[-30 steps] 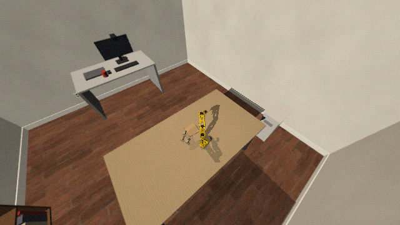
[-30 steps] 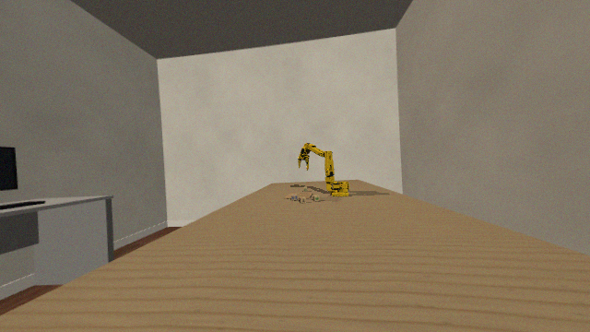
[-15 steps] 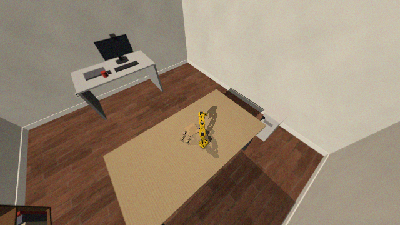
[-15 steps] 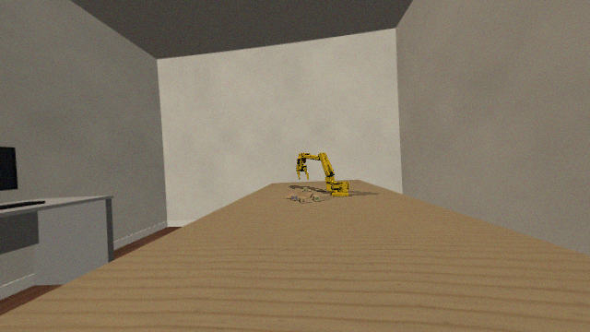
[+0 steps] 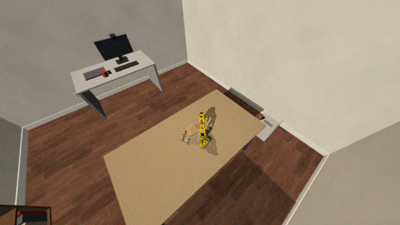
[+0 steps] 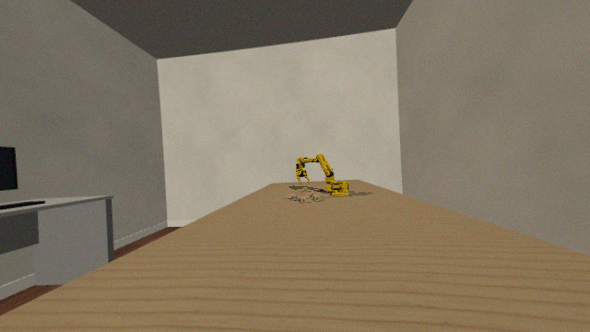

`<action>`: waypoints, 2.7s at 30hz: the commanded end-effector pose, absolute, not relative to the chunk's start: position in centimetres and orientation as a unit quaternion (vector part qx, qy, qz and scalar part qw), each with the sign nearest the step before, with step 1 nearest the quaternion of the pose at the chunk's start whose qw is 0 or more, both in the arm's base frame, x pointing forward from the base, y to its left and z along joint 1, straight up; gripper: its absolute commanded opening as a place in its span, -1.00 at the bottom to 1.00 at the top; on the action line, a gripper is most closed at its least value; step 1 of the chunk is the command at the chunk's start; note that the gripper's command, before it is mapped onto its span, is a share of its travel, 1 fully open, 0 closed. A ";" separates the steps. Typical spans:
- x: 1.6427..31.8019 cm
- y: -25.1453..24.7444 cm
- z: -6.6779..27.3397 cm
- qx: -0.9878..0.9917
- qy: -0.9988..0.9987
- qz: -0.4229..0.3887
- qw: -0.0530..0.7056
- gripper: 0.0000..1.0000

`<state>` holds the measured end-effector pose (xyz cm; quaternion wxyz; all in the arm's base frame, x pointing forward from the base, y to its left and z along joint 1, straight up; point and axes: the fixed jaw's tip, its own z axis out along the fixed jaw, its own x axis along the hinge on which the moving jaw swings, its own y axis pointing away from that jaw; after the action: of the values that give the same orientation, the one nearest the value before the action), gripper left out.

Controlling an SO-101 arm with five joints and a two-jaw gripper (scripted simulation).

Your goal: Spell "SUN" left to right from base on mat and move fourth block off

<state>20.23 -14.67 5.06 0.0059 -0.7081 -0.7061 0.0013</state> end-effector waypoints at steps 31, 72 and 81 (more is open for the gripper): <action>20.7 -15.5 7.0 -0.714 -0.699 -0.005 -0.040 -0.36; 20.9 -15.7 3.2 -0.714 -0.699 -0.005 -0.040 -0.36; 20.9 -15.7 3.0 -0.714 -0.699 -0.005 -0.040 -0.36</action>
<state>20.09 -14.88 1.27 0.0073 -0.7116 -0.7026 0.0015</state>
